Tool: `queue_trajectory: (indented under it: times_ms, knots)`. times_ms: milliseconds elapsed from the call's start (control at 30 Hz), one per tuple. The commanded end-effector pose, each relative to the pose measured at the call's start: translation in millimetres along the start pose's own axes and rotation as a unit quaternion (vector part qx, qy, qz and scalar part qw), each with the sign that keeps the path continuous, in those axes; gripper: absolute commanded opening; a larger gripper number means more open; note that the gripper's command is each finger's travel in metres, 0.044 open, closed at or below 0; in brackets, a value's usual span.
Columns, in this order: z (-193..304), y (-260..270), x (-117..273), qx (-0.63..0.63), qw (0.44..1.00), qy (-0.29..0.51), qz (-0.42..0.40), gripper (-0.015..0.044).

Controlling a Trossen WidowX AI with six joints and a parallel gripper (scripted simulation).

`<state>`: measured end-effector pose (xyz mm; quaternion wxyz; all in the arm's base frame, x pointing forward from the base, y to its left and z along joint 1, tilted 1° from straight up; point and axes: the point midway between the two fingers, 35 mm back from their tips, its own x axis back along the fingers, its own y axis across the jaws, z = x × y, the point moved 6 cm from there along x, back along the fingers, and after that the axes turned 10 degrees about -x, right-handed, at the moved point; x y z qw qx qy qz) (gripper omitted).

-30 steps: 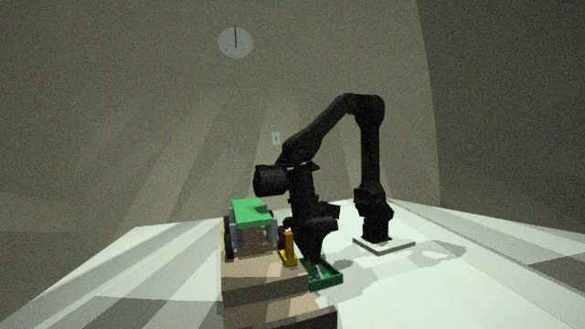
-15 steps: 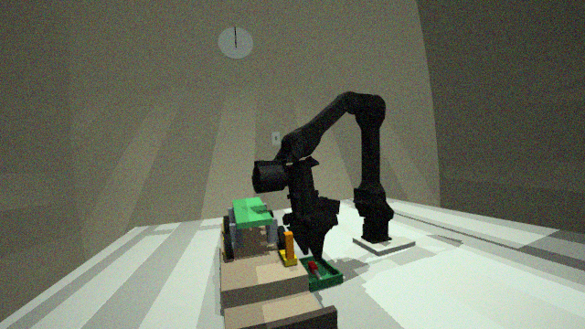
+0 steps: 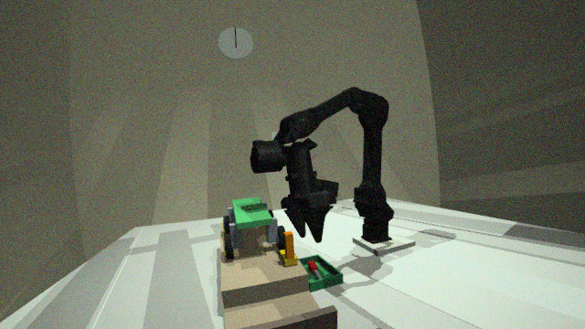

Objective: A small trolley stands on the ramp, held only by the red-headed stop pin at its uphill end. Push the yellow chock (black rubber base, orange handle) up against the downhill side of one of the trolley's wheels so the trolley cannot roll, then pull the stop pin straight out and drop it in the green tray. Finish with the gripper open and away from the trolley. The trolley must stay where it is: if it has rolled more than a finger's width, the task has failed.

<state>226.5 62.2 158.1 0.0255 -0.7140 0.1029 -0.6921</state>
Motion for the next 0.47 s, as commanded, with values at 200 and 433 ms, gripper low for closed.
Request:
queue_trajectory:
  times_ms: [200,433]
  knots:
    - [-2,-6,32,0.002,1.0,0.002,0.003,0.044]
    - [-1,-6,32,0.001,1.0,0.003,0.001,0.044]
